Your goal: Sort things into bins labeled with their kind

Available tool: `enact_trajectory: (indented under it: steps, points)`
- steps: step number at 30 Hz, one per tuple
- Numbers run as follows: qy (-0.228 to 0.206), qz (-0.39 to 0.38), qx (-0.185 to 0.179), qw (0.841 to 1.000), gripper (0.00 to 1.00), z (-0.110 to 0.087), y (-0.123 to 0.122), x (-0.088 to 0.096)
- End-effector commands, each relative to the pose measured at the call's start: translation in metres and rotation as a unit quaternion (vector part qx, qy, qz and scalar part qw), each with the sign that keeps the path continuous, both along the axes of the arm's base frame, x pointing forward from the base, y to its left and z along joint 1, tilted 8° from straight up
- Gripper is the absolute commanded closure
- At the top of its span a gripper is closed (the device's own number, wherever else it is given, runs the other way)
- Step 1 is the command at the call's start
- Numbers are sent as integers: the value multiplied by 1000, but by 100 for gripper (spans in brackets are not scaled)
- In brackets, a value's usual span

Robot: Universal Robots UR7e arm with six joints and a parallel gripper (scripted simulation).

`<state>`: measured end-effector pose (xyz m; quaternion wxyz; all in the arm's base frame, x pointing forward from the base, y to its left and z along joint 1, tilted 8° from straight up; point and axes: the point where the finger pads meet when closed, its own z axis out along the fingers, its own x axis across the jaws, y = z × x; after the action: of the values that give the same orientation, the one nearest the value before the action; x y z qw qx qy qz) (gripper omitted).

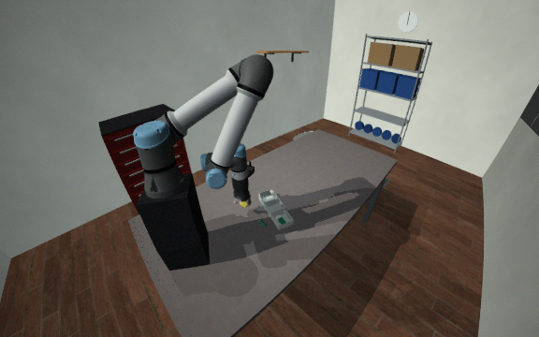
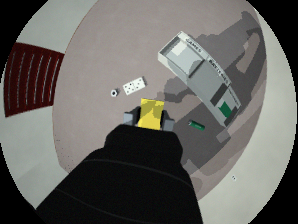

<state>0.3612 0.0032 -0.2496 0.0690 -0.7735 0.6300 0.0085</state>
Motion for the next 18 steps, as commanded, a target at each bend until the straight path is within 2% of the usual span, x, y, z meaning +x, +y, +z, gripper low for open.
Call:
enact_trajectory:
  steps: [1,15,18]
  points:
    - [0,0,0,1000,30,1,-6,3]
    - [0,0,0,1000,30,-6,-83,35]
    - [0,0,0,1000,30,-6,-89,37]
